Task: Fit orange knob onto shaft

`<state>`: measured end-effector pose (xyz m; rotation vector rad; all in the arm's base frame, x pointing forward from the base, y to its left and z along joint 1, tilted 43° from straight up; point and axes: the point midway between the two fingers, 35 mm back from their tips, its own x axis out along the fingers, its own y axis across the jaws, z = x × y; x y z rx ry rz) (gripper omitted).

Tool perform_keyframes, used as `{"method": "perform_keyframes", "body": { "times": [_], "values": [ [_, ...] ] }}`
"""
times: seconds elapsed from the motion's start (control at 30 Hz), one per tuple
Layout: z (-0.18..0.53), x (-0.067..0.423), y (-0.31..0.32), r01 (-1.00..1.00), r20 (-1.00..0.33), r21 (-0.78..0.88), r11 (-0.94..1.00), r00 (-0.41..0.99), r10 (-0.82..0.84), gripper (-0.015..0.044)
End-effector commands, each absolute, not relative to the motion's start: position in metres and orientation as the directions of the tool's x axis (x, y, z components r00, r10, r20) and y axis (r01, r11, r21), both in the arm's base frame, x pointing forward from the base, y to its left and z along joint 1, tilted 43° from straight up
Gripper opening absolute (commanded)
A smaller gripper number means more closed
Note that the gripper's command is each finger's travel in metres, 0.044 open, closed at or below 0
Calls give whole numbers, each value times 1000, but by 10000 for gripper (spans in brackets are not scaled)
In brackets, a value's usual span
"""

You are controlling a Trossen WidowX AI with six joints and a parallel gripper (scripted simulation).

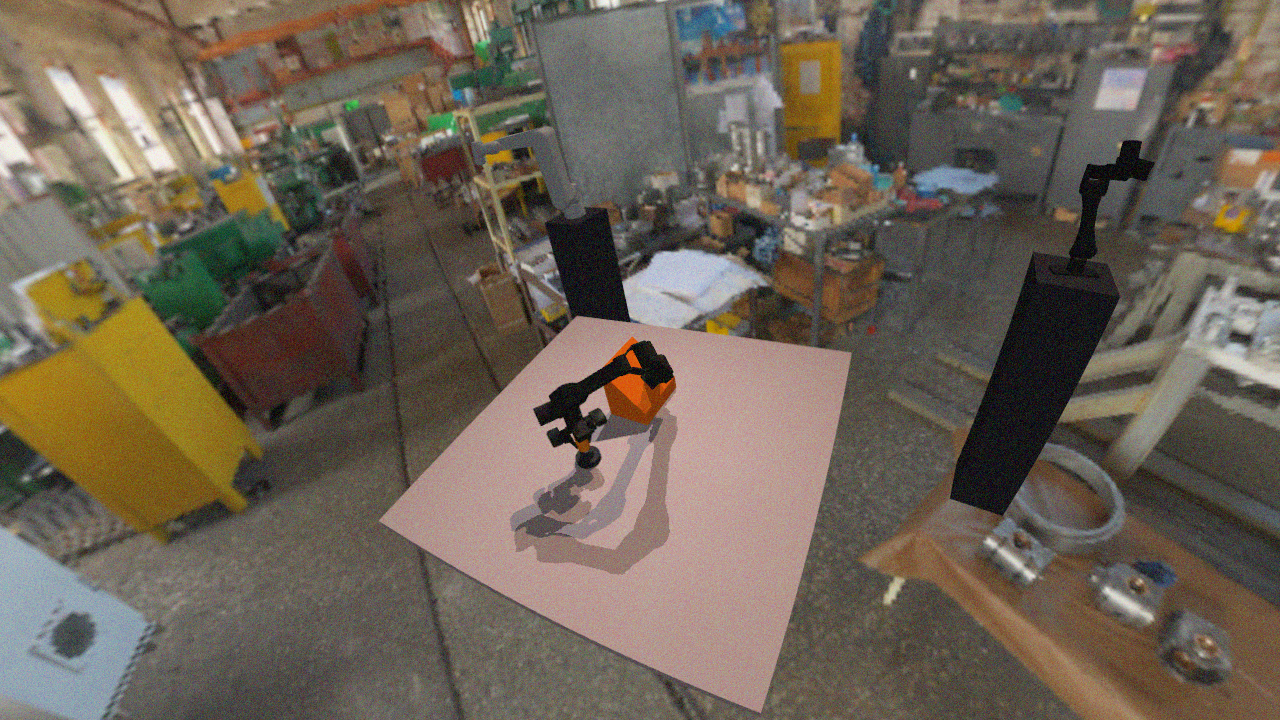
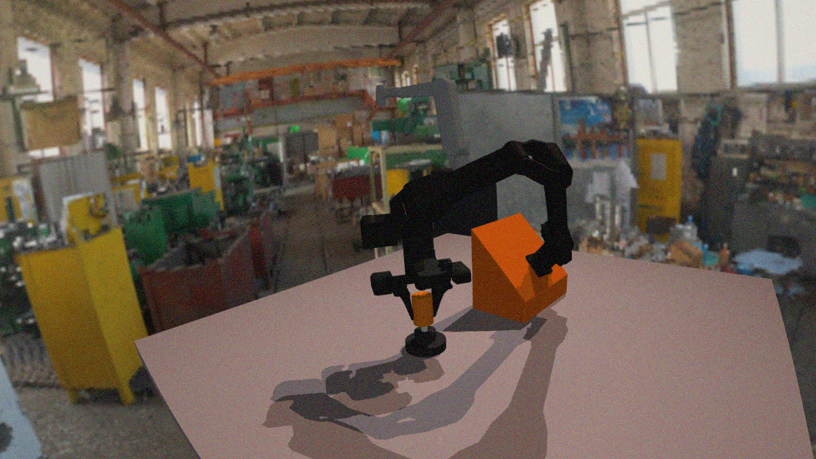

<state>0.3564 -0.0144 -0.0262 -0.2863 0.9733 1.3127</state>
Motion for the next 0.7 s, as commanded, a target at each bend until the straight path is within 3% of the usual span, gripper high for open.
{"method": "perform_keyframes", "body": {
  "times": [0.0, 0.67],
  "values": [
    [-27, 355, -15, -897, -733, 335, 289, -55, 678, 0],
    [-24, 354, -16, -897, -733, 335, 289, -55, 678, 0]
  ]
}}
